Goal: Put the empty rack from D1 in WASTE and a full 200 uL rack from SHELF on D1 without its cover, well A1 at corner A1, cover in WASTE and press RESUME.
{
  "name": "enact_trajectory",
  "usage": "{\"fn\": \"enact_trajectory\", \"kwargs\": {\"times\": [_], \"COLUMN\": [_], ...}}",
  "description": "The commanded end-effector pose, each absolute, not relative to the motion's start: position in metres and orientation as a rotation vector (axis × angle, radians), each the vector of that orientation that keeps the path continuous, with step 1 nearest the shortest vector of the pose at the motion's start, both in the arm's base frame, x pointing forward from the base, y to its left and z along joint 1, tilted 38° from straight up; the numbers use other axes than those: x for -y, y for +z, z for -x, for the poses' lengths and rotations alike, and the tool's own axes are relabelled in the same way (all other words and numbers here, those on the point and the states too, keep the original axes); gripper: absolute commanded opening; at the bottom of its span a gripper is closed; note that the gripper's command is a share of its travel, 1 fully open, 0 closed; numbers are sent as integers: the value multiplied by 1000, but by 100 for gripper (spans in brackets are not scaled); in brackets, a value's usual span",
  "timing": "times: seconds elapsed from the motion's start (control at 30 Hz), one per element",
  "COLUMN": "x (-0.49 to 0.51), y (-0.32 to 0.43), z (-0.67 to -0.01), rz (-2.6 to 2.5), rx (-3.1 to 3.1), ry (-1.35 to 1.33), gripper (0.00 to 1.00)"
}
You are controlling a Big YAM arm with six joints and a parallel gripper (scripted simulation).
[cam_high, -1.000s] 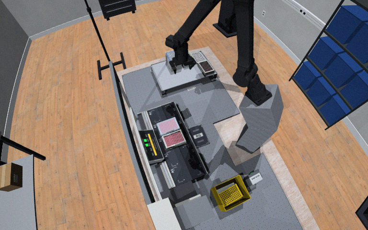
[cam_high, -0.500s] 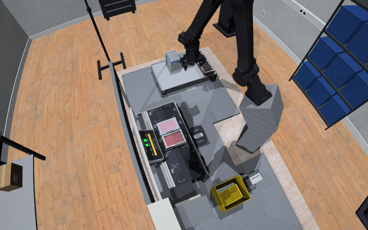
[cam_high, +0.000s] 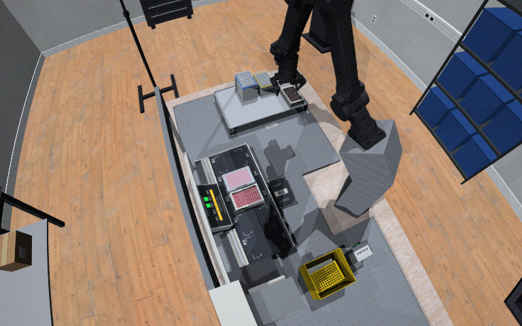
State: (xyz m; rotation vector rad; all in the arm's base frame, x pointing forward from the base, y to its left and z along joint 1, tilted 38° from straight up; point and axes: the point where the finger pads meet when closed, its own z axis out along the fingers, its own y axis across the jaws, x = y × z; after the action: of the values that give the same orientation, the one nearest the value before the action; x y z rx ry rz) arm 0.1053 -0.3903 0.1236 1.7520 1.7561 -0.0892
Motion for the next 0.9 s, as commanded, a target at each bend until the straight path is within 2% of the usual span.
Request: {"fn": "enact_trajectory", "kwargs": {"times": [0.0,0.87], "x": [398,477], "y": [117,171], "z": [-85,-75], "rz": [-1731,-1720], "rx": [-1771,-1763], "ry": [-126,-143], "gripper": [99,99]}}
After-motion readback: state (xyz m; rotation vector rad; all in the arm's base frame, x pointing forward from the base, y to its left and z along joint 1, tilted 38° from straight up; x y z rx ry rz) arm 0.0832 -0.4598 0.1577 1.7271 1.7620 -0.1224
